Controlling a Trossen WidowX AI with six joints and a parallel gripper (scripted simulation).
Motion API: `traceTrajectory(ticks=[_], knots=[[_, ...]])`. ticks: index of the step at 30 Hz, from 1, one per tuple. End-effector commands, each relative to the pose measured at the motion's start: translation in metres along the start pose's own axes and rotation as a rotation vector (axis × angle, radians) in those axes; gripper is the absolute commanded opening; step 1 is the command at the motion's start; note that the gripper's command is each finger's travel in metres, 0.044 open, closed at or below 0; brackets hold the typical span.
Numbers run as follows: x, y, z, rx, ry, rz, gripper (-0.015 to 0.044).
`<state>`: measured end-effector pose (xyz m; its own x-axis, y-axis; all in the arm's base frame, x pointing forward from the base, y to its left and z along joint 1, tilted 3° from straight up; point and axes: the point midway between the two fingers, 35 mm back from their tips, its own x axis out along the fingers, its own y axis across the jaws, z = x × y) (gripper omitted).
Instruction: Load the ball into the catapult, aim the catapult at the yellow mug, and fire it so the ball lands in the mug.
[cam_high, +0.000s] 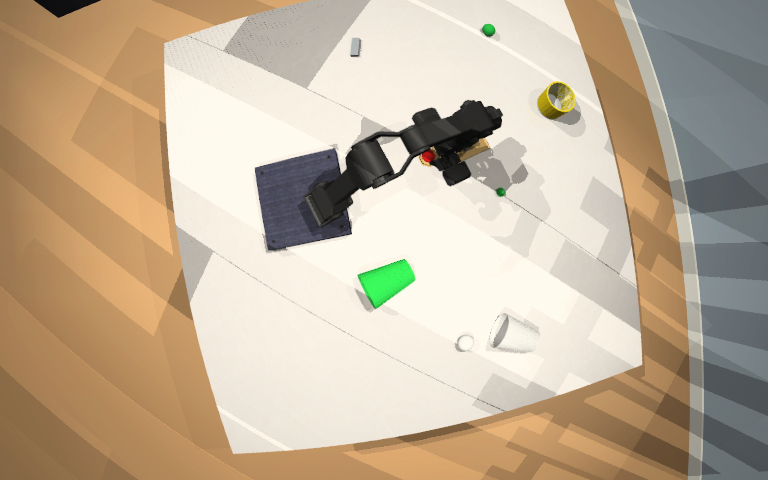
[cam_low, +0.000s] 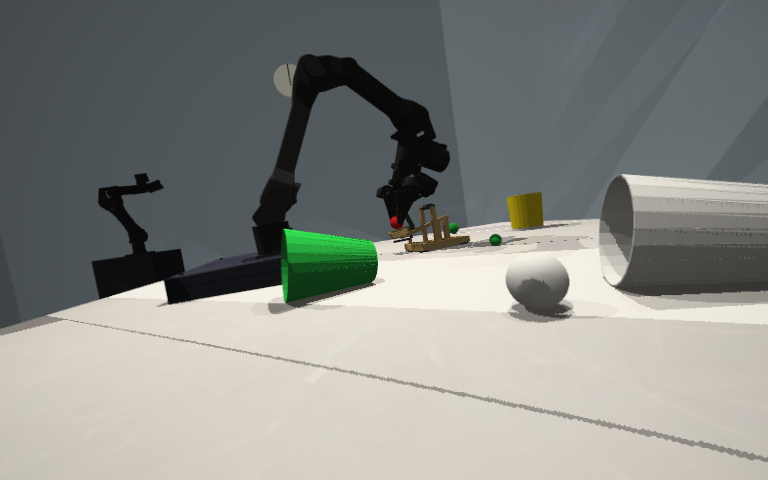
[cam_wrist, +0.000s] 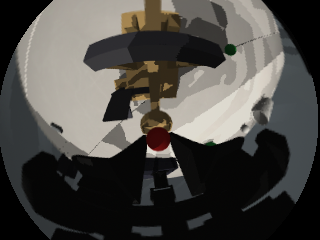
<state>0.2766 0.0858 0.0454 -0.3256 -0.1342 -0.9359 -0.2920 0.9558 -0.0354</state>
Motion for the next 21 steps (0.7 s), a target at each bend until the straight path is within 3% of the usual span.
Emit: traceTrajectory(ticks=[1,2,12,19,21], knots=[[-0.001,0.0,0.0,0.0,-0.002,0.0,0.0],[-0.001,0.0,0.0,0.0,-0.002,0.0,0.0],[-0.004,0.0,-0.001,0.0,-0.006,0.0,0.0263],[-0.1,0.0,-0.04,0.001,-0.153,0.006,0.044],[-0.104,0.0,-0.043,0.001,-0.159,0.006,0.044]])
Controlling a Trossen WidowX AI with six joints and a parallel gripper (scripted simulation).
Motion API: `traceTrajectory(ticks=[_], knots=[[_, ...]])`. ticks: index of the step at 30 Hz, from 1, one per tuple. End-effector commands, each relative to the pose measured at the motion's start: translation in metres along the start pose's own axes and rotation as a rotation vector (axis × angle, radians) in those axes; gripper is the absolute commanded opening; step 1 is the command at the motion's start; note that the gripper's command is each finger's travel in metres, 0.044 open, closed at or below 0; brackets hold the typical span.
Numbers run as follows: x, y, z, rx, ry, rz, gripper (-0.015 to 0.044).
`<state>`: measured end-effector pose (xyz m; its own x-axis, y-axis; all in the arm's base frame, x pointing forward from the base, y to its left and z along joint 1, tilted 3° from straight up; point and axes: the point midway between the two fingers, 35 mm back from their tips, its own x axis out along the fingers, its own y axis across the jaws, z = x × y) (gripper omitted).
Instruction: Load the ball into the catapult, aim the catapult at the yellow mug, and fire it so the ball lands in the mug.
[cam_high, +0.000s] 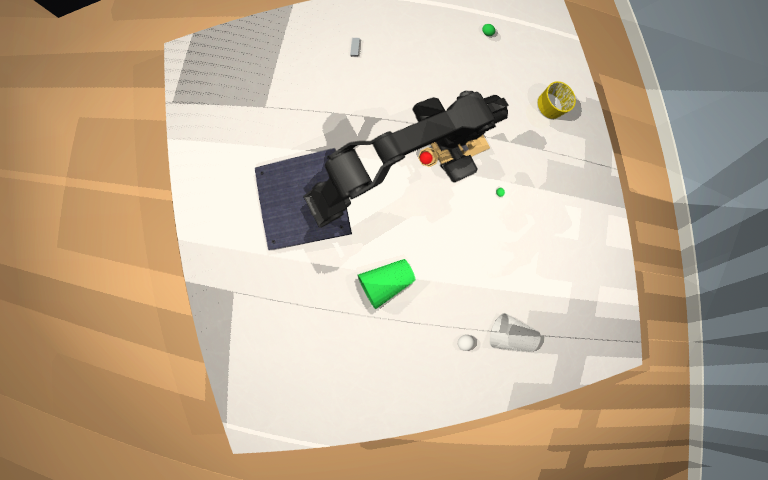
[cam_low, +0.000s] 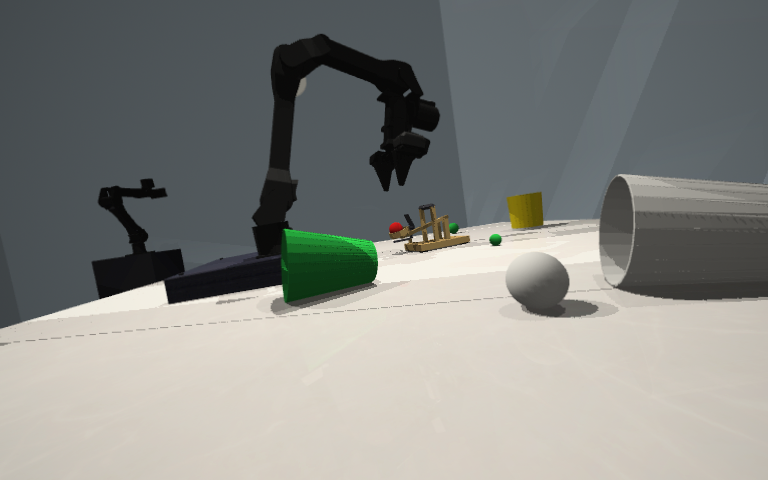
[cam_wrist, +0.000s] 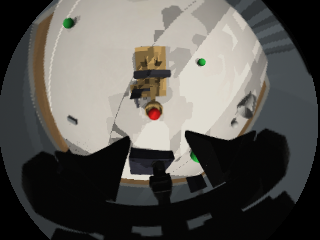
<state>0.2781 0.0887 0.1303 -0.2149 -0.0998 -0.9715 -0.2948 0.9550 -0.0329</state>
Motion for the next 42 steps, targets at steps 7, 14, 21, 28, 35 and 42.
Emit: traceTrajectory(ticks=[7,14,21,28,35,42], knots=[[-0.018,0.001,0.038,-0.01,-0.177,0.019,0.044],[-0.04,0.002,0.099,-0.03,-0.415,0.04,0.044],[-0.072,0.001,0.155,-0.053,-0.649,0.05,0.044],[-0.113,0.0,0.204,-0.077,-0.88,0.054,0.044],[-0.148,-0.003,0.236,-0.101,-1.057,0.043,0.044],[-0.148,-0.003,0.236,-0.101,-1.057,0.043,0.044]])
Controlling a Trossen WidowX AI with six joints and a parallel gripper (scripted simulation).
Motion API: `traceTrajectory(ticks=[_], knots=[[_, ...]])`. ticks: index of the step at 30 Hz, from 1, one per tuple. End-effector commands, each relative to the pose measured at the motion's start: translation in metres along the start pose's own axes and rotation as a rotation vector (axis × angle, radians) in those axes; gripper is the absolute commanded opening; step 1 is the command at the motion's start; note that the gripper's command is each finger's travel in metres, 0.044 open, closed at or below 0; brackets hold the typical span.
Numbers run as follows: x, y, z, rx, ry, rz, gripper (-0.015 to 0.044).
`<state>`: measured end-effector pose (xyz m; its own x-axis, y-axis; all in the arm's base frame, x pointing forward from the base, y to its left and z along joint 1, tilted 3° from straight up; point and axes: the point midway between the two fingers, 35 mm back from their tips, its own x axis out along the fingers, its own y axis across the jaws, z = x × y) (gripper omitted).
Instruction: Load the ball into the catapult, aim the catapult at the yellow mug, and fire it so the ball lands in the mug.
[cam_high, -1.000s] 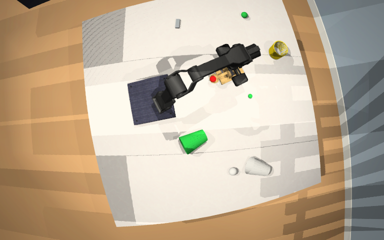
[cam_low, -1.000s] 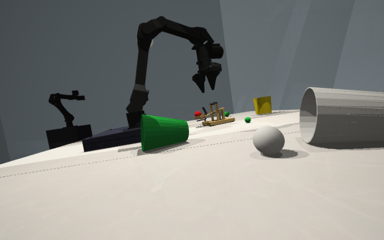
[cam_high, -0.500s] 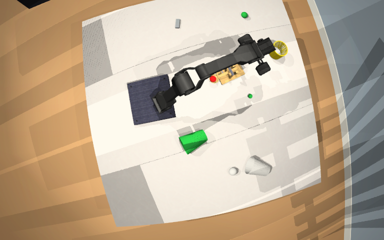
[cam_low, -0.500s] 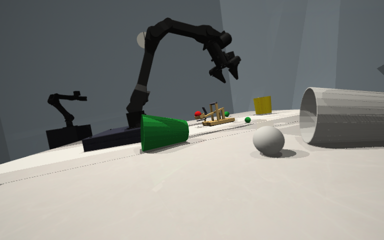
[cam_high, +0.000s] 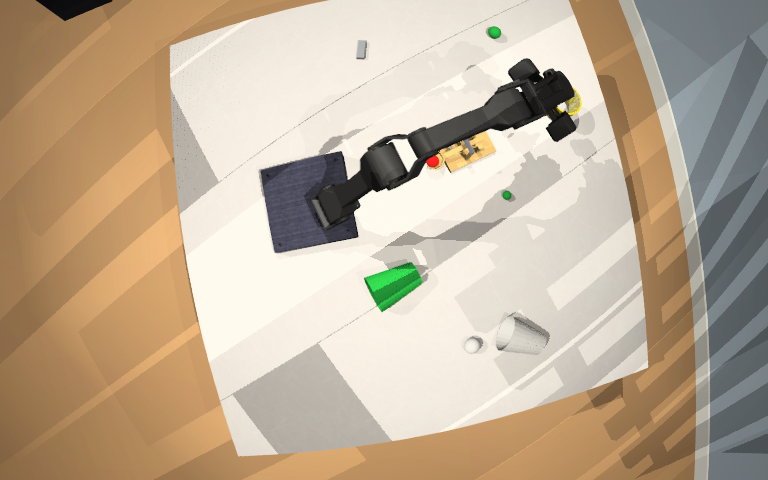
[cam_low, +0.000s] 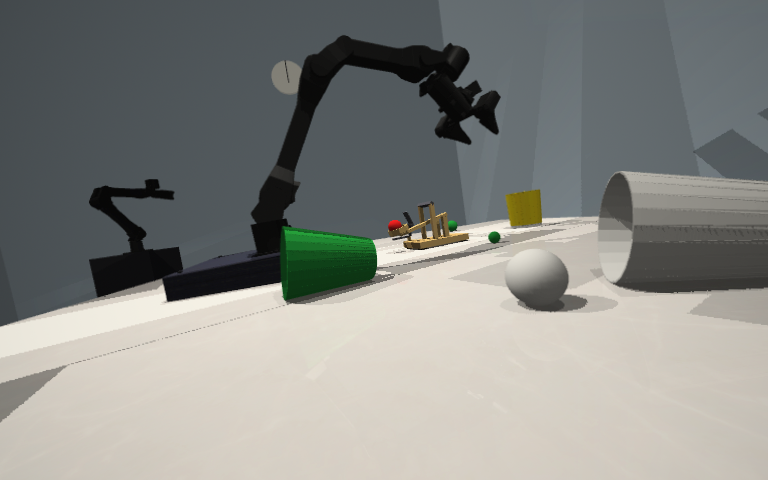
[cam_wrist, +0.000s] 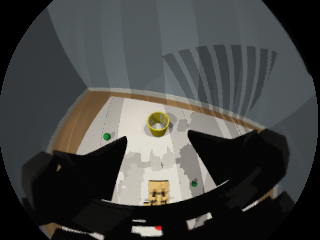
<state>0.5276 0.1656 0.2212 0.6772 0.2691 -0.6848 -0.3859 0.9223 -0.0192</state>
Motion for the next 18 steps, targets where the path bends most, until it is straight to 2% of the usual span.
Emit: traceTrajectory(ticks=[1,13,18], knots=[[0.0044,-0.0001,0.0001,-0.007,-0.002,0.004,0.044],[0.0044,-0.0001,0.0001,-0.007,-0.002,0.004,0.044],[0.0044,-0.0001,0.0001,-0.007,-0.002,0.004,0.0309]])
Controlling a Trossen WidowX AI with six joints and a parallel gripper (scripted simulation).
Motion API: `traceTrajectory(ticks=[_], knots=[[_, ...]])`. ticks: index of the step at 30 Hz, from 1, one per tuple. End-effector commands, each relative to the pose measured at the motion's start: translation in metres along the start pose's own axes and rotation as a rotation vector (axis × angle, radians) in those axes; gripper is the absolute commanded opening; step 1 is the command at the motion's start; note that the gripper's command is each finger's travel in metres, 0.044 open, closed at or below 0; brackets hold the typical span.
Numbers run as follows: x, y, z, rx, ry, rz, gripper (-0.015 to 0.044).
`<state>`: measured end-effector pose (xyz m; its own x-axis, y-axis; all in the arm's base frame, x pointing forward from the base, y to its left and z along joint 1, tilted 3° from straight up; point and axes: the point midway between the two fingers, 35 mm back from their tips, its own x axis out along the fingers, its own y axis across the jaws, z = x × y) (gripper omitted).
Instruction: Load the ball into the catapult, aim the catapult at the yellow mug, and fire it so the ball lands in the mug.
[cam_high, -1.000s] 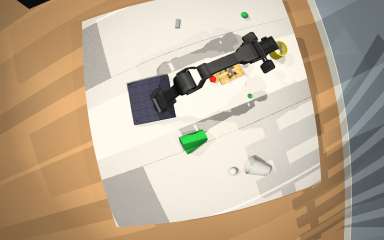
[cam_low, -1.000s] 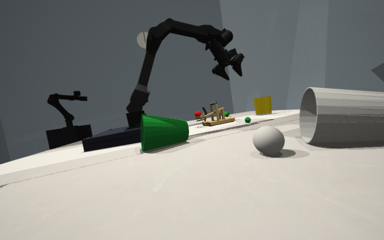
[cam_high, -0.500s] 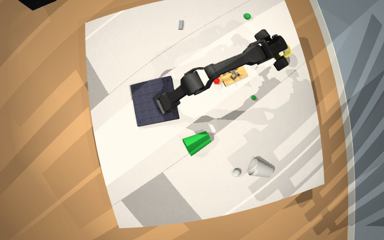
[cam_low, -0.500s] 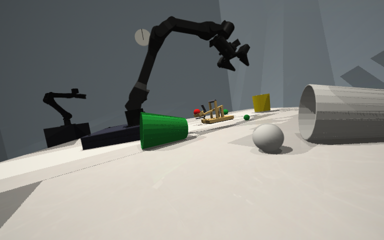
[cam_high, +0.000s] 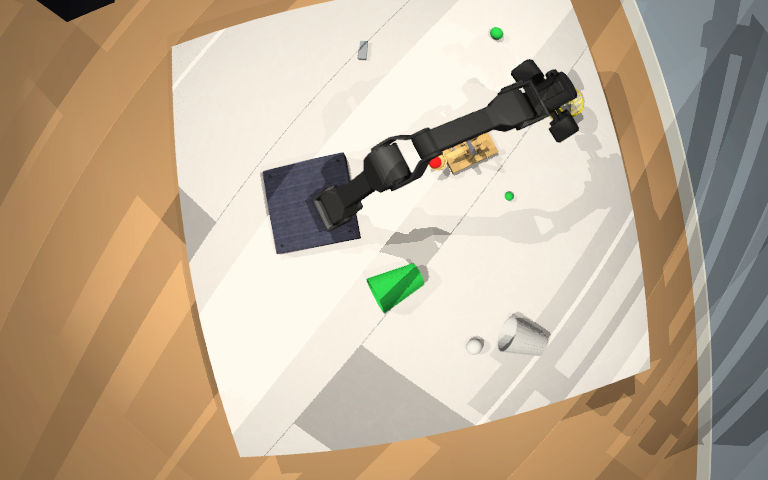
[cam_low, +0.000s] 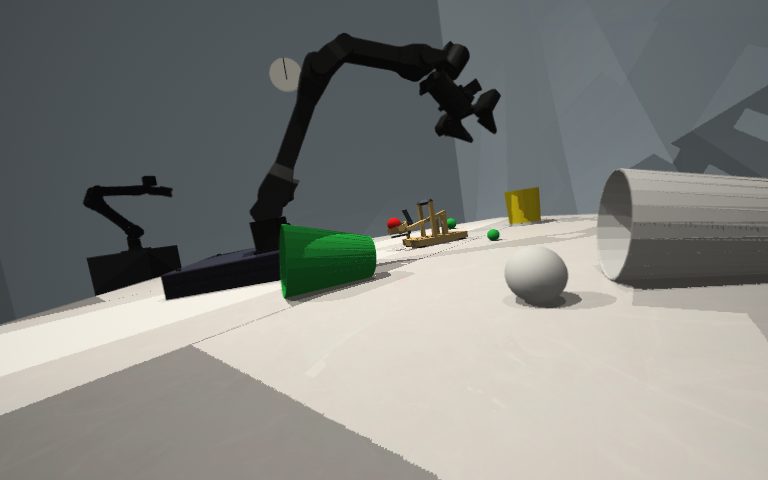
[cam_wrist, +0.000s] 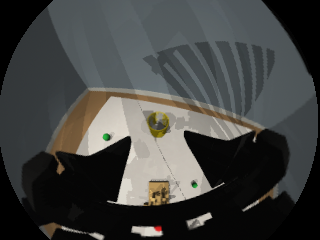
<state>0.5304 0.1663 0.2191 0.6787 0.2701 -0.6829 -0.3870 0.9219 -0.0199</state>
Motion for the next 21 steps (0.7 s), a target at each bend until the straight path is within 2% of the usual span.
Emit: traceTrajectory(ticks=[1,12,21], knots=[[0.0009,0.0003,-0.0003,-0.005,0.0,0.004,0.0282],[0.0009,0.0003,-0.0003,-0.005,0.0,0.004,0.0],[0.0009,0.0003,-0.0003,-0.005,0.0,0.004,0.0]])
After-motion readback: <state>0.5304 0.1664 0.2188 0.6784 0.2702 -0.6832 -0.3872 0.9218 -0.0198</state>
